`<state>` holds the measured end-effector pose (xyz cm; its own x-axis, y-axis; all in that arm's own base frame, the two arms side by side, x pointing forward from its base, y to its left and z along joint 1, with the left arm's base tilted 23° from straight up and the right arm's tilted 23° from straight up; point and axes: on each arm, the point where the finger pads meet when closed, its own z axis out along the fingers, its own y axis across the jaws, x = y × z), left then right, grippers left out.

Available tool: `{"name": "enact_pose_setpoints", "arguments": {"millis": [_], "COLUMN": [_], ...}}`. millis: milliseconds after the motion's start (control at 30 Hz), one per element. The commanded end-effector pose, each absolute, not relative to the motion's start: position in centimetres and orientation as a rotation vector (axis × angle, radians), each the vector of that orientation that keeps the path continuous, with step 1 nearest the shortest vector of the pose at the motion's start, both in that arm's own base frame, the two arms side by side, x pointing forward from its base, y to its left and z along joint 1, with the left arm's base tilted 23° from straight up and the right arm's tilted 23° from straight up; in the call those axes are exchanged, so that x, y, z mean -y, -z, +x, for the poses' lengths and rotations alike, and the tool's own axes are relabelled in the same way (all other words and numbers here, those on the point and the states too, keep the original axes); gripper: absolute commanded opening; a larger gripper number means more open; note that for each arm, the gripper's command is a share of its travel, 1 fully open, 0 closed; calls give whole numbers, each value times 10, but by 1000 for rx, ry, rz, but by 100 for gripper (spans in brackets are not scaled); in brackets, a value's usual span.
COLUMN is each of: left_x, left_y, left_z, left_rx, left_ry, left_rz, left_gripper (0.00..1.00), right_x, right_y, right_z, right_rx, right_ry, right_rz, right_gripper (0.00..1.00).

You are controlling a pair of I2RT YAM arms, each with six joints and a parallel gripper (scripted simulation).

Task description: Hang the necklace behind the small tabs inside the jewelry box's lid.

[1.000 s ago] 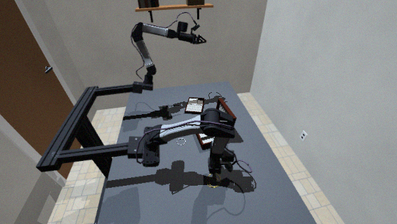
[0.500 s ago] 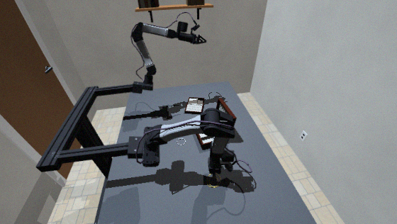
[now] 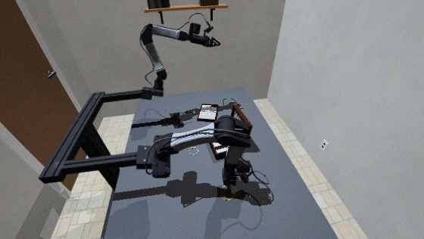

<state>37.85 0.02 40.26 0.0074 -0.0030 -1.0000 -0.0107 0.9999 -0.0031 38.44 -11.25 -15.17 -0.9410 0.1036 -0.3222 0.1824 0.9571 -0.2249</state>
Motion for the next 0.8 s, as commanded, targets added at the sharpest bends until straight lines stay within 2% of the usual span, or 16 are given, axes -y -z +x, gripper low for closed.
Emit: {"name": "enact_pose_setpoints", "arguments": {"millis": [0,767], "left_x": [-2,-2], "left_y": [-425,-425], "left_z": [374,374], "left_rx": [-1515,-1515], "left_ry": [-17,-17], "left_rz": [-11,-11], "left_gripper": [100,100], "right_x": [111,103], "right_y": [142,112], "right_z": [393,383], "right_rx": [-2770,-2770], "right_ry": [350,372], "right_rz": [201,205], "right_gripper": [3,3]}}
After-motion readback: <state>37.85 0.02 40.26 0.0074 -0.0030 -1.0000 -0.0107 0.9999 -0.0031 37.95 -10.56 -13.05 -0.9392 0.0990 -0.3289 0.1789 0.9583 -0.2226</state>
